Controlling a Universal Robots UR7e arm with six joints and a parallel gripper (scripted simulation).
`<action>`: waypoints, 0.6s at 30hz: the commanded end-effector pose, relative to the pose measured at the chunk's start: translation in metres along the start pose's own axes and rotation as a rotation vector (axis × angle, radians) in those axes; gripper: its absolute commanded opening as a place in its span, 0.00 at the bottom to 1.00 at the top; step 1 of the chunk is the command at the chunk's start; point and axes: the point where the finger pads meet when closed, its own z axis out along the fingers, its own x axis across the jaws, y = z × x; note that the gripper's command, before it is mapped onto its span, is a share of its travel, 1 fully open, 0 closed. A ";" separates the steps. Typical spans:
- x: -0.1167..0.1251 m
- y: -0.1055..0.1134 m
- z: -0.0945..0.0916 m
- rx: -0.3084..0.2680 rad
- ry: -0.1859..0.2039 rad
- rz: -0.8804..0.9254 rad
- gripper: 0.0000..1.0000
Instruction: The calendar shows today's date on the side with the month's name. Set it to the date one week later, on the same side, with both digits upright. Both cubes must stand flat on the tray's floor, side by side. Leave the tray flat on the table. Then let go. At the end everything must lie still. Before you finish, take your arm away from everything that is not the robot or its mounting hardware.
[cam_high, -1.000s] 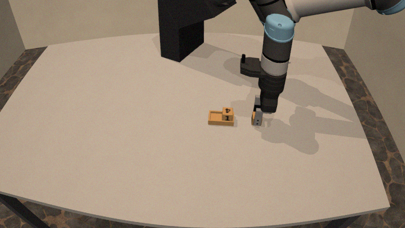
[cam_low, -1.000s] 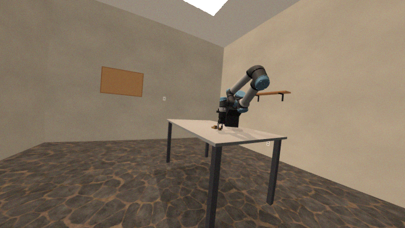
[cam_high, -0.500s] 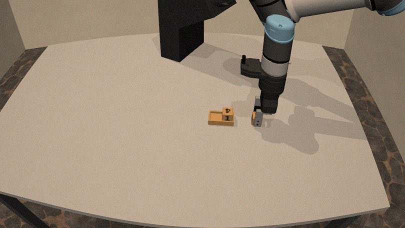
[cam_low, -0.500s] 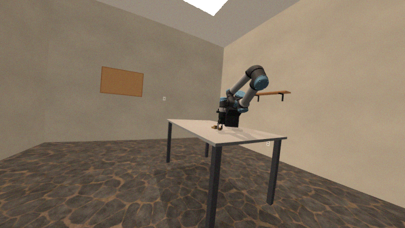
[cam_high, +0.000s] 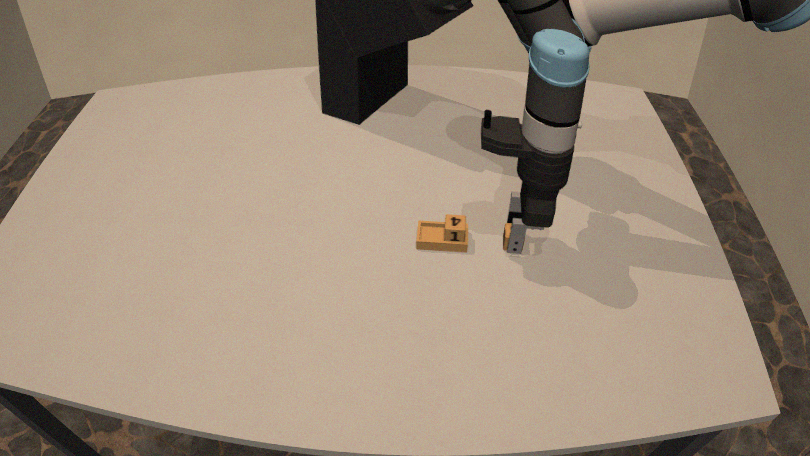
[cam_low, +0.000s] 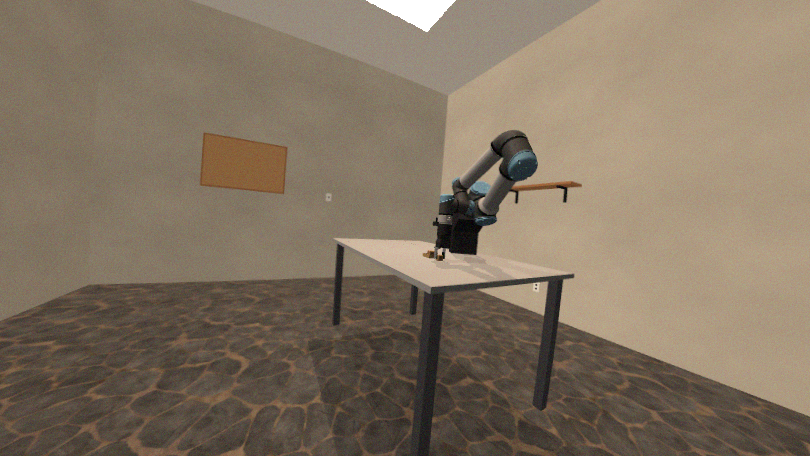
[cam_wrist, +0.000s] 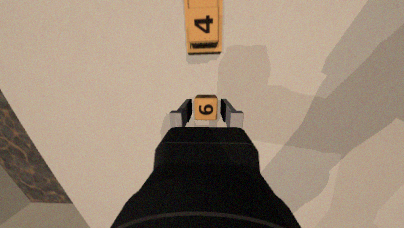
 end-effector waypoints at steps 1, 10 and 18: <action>-0.001 0.000 0.000 0.000 0.000 -0.001 0.87; -0.001 0.000 0.000 0.000 0.000 -0.001 0.57; -0.001 0.000 0.000 0.000 0.000 -0.001 0.57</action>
